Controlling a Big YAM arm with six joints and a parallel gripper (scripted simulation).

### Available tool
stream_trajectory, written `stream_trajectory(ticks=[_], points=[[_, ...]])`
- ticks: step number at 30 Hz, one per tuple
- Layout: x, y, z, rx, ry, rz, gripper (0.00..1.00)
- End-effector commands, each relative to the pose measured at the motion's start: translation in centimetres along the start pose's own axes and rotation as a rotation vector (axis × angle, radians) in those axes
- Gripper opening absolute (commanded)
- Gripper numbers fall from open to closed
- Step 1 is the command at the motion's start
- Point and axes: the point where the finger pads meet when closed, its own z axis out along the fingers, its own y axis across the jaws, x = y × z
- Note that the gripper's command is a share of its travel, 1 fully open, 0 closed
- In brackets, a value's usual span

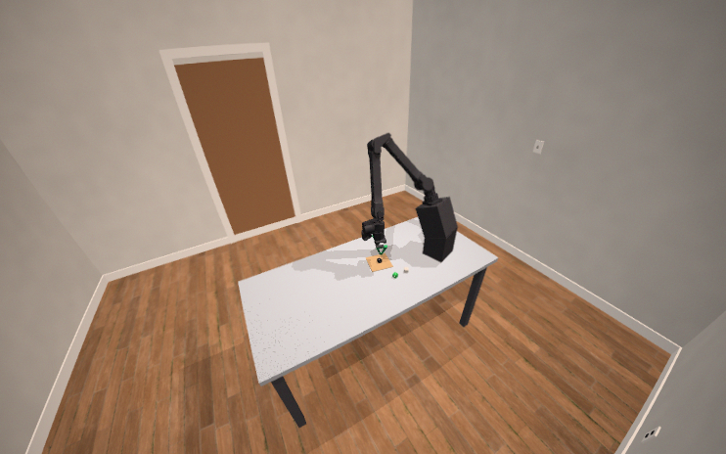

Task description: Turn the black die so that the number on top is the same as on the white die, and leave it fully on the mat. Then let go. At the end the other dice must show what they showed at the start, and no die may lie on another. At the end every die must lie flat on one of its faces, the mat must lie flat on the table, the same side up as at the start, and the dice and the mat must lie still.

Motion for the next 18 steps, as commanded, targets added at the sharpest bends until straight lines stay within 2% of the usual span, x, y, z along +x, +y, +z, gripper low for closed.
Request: stream_trajectory(ticks=[1,4,6,7,18], points=[[-0.59,-0.27,0.63,-0.008,-0.011,-0.191,1.0],[-0.75,-0.29,0.73,-0.007,-0.013,-0.284,1.0],[-0.75,-0.29,0.73,-0.007,-0.013,-0.284,1.0],[-0.69,-0.34,0.84,-0.007,-0.012,-0.371,1.0],[-0.74,-0.48,1.26,-0.006,-0.013,-0.707,1.0]])
